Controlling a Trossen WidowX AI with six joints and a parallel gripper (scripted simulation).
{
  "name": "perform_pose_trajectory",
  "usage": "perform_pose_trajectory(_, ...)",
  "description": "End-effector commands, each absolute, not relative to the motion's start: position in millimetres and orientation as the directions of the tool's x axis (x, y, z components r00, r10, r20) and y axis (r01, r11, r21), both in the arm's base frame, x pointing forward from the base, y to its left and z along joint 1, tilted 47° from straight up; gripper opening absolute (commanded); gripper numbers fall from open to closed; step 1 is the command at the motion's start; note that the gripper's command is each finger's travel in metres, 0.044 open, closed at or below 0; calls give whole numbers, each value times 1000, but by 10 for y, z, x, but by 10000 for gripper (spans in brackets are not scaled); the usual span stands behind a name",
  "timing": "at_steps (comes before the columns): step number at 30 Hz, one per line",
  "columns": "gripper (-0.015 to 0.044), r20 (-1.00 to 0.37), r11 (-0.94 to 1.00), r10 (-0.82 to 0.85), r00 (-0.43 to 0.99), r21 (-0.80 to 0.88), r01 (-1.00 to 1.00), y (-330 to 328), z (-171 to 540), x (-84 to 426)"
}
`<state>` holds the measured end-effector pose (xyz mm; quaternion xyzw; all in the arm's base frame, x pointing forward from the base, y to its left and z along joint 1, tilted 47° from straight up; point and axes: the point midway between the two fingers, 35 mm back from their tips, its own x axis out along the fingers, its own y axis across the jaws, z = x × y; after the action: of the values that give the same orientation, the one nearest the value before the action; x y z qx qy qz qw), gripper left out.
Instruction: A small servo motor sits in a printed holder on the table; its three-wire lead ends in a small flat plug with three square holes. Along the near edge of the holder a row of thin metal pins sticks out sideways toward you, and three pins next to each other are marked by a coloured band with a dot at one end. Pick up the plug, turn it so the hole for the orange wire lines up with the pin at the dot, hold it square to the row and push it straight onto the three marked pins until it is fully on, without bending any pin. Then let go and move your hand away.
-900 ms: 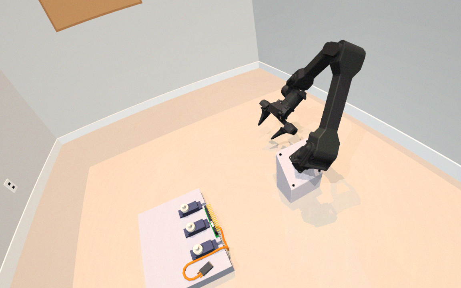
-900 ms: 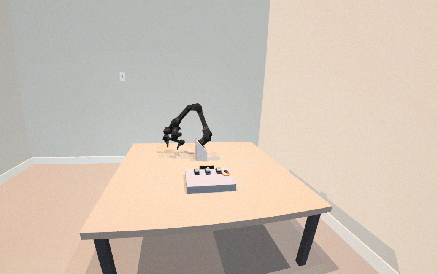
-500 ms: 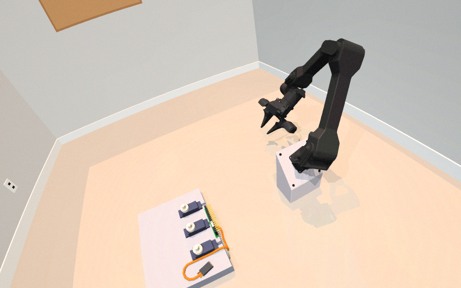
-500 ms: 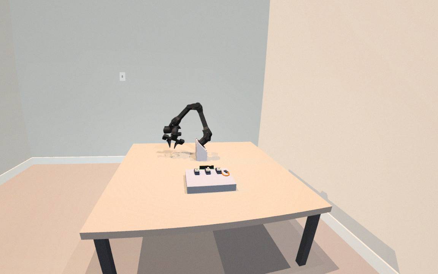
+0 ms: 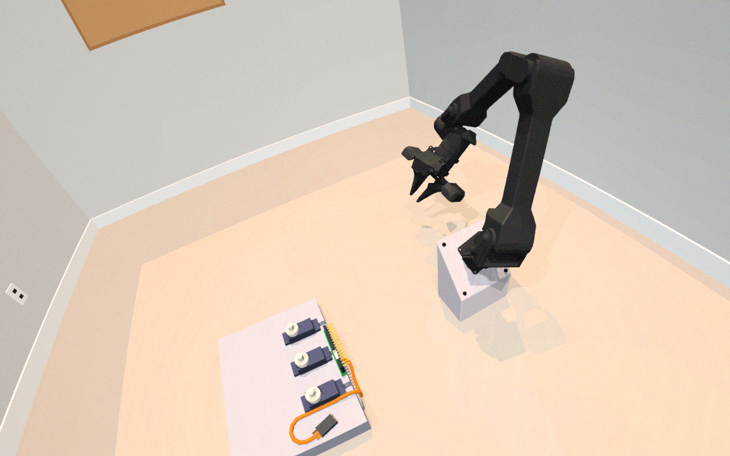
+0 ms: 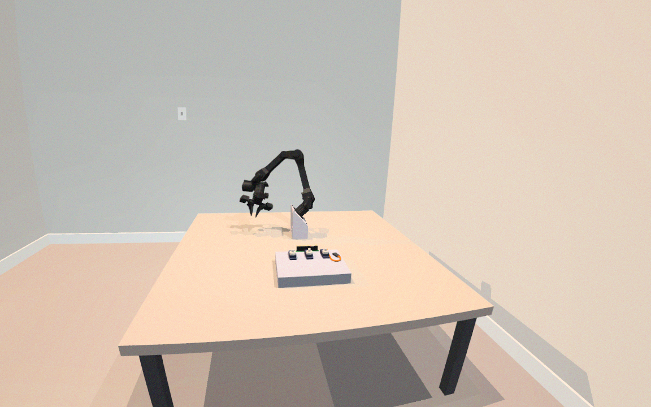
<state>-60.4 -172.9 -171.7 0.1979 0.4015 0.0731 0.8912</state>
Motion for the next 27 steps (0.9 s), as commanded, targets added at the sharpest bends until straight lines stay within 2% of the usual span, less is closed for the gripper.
perform_pose_trajectory(1, 115, -715, 914, 301, 631, 405, 23, -1812, -1677, -569)
perform_pose_trajectory(27, 115, -851, 943, 287, 440, 332, 28, -2310, -1410, -298)
